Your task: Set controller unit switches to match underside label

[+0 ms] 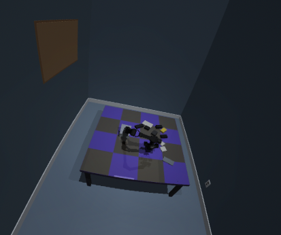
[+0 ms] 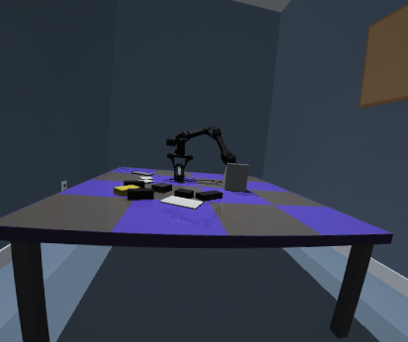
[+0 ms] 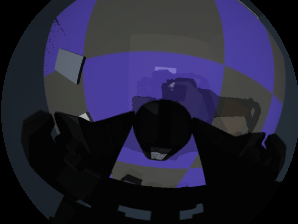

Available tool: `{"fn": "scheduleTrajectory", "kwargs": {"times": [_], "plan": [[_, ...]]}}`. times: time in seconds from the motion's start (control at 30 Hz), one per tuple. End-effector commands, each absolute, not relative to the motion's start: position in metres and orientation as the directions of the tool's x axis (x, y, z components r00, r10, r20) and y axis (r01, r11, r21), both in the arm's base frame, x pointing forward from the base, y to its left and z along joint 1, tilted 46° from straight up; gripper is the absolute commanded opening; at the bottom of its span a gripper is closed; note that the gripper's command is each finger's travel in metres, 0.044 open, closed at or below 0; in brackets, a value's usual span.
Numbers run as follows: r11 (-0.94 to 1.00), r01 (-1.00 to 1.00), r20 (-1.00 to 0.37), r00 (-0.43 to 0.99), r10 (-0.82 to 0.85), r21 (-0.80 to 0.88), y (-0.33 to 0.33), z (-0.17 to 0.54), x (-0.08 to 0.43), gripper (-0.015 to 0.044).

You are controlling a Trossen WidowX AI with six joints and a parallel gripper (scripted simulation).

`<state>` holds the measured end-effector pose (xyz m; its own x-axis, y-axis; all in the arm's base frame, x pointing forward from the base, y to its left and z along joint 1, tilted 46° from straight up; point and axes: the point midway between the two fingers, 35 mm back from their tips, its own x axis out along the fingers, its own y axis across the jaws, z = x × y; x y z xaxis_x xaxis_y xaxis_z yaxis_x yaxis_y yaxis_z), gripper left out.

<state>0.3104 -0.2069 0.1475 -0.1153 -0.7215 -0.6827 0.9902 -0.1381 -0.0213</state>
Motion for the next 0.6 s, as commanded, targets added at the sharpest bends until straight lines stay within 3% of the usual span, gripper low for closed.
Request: {"fn": "scheduleTrajectory", "kwargs": {"times": [0.0, 0.57], "plan": [[-0.128, 0.991, -0.694, -0.115, -0.711, -0.034, -0.206, 0.143, 0.309, 0.0337], [-0.128, 0.991, -0.694, -0.115, -0.711, -0.033, -0.22, 0.14, 0.308, 0.0337]]}}
